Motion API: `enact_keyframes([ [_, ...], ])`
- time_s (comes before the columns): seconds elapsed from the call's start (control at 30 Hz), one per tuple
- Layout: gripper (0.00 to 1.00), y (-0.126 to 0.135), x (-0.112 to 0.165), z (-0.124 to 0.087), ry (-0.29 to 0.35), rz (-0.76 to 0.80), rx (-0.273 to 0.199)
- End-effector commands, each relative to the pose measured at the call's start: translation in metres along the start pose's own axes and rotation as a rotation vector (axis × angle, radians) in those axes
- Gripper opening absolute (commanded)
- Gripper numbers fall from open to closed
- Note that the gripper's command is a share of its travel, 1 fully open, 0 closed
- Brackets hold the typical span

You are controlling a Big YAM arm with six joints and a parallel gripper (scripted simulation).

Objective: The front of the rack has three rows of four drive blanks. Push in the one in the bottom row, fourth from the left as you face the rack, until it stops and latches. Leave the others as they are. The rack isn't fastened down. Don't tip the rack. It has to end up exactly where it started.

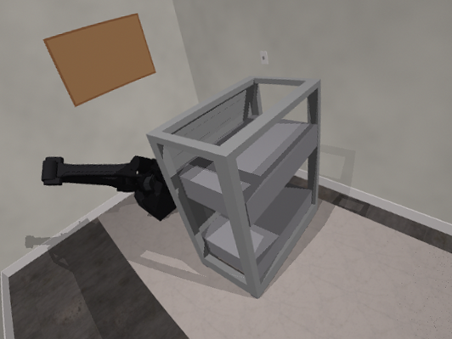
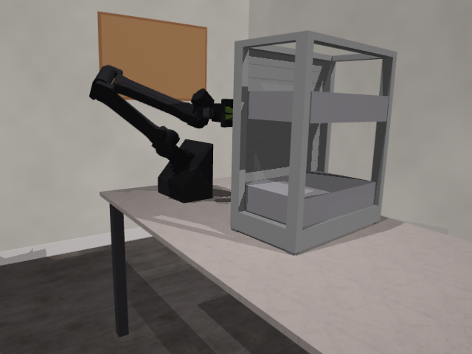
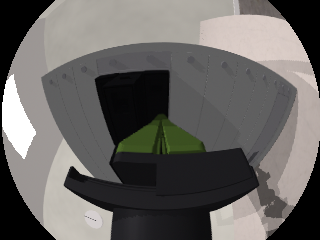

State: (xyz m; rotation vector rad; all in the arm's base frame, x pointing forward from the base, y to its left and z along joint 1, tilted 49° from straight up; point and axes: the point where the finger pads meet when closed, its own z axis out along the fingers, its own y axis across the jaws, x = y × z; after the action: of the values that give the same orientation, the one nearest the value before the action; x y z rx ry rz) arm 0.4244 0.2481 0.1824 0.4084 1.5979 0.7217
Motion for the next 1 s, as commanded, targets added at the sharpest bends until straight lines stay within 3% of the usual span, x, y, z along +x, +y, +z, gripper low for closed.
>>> enact_keyframes([
  [0.0, 0.00, 0.010, 0.000, -0.029, 0.000, 0.009, -0.030],
  [0.23, 0.00, 0.002, 0.003, -0.082, 0.017, 0.006, -0.014],
  [0.4, 0.00, 0.002, 0.003, -0.089, 0.017, 0.006, -0.014],
  [0.43, 0.00, 0.009, -0.008, -0.072, -0.018, 0.021, -0.007],
  [0.53, 0.00, 0.003, -0.004, -0.077, -0.007, 0.012, -0.001],
  [0.9, 0.00, 0.002, 0.003, -0.130, 0.016, 0.006, -0.014],
  [0.97, 0.00, 0.002, 0.003, -0.130, 0.016, 0.006, -0.014],
])
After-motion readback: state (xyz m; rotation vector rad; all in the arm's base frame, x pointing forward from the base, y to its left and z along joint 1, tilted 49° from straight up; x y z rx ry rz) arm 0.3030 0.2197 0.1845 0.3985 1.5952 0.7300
